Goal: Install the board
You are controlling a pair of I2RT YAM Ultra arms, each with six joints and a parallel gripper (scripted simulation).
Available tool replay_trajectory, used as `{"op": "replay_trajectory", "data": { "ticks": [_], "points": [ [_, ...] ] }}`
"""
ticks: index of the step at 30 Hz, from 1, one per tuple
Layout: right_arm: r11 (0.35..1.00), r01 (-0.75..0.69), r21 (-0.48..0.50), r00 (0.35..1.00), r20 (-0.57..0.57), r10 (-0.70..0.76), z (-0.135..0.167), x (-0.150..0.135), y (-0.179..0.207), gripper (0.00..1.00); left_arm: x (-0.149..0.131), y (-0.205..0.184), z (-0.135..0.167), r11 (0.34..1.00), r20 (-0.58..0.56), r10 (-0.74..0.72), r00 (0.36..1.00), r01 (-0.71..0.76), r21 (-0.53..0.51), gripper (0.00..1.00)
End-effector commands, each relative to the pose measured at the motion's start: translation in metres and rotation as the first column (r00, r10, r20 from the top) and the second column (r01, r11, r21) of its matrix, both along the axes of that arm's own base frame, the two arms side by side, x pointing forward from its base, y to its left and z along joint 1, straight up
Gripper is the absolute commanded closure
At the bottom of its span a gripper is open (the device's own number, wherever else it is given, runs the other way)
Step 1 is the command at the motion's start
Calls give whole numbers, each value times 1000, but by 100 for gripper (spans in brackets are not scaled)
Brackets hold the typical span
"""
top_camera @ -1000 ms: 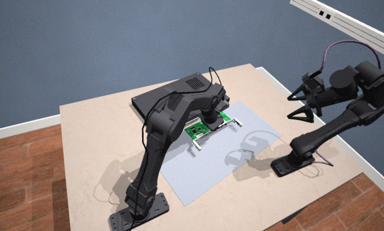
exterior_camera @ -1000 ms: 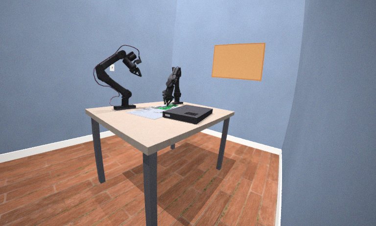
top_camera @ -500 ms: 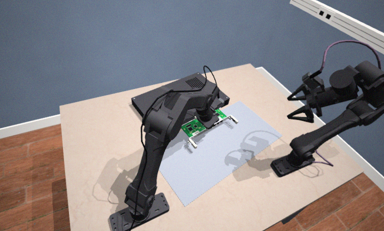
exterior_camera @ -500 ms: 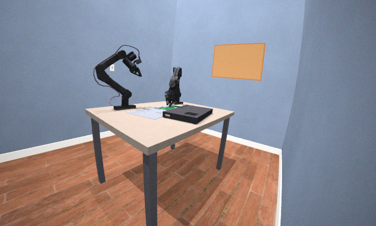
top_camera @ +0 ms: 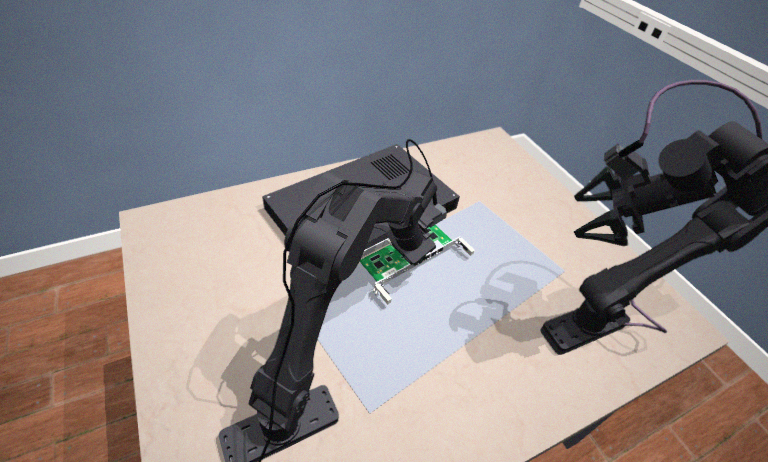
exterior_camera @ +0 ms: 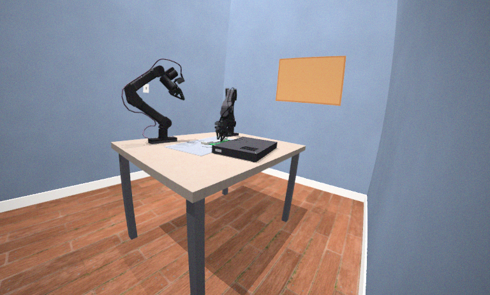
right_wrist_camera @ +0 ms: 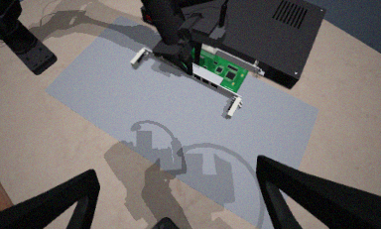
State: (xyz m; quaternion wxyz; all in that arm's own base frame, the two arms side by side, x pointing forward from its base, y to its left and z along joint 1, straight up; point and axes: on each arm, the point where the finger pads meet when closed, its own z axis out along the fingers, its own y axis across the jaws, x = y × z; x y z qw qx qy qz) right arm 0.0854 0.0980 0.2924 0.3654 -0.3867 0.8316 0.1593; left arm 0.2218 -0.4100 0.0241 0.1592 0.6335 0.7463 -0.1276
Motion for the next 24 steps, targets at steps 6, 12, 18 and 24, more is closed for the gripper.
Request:
{"op": "replay_trajectory", "data": {
  "ticks": [6, 12, 18, 24],
  "points": [
    [1000, -7, -7, 1000, 3, 7, 2, 0, -1, 0, 5, -22, 34, 994, 61, -17, 998, 24, -107, 81],
    [1000, -7, -7, 1000, 3, 7, 2, 0, -1, 0, 5, -22, 34, 994, 61, -17, 998, 24, -107, 81],
    [1000, -7, -7, 1000, 3, 7, 2, 0, -1, 0, 3, -18, 35, 997, 41, -10, 999, 13, -81, 81],
    [1000, -7, -7, 1000, 3, 7, 2, 0, -1, 0, 4, -21, 38, 998, 26, -7, 1000, 9, -58, 81]
  ]
}}
